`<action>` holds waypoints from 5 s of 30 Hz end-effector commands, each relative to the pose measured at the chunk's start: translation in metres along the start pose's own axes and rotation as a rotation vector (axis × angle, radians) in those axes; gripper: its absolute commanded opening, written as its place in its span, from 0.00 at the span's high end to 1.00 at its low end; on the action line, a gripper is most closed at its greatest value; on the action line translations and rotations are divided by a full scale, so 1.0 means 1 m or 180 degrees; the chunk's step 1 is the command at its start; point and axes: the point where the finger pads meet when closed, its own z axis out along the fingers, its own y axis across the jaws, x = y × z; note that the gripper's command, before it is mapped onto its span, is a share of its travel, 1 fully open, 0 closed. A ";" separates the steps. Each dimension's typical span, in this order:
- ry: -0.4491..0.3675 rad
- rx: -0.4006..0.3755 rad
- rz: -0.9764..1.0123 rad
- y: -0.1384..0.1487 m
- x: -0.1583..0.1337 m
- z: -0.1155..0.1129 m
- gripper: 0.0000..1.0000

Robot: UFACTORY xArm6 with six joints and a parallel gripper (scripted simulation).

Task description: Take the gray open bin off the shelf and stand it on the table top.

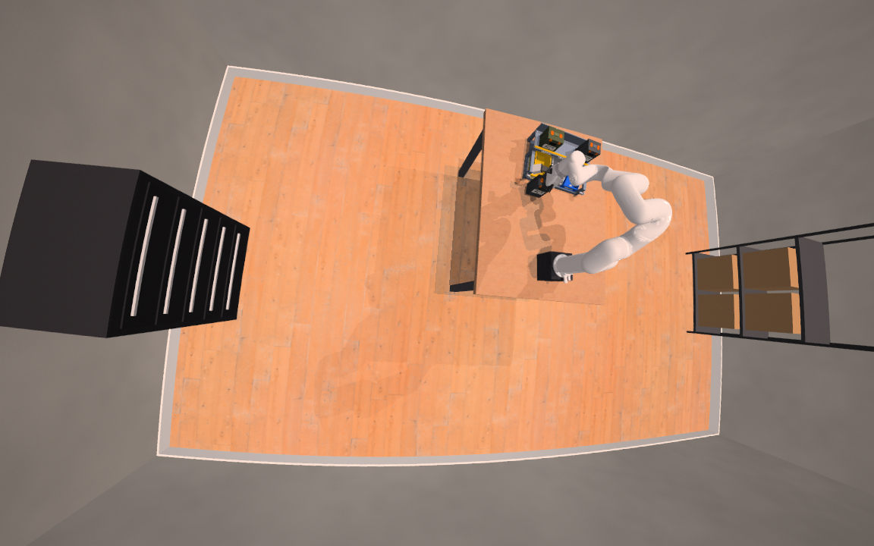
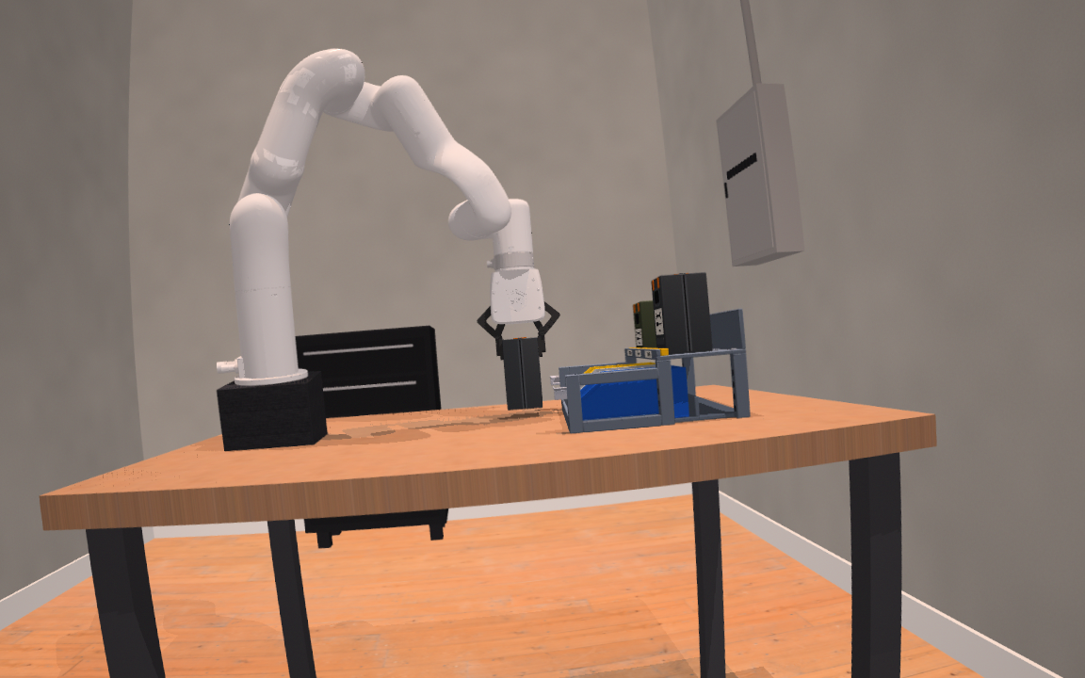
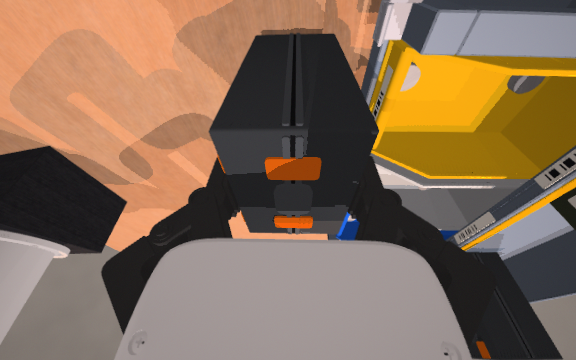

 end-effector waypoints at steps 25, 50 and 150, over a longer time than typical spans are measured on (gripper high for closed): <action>0.0007 -0.0016 0.0002 0.003 -0.005 -0.002 1.00; 0.0007 -0.0016 0.0002 0.004 -0.007 0.013 1.00; 0.0007 -0.0016 0.0002 0.004 -0.007 -0.023 0.00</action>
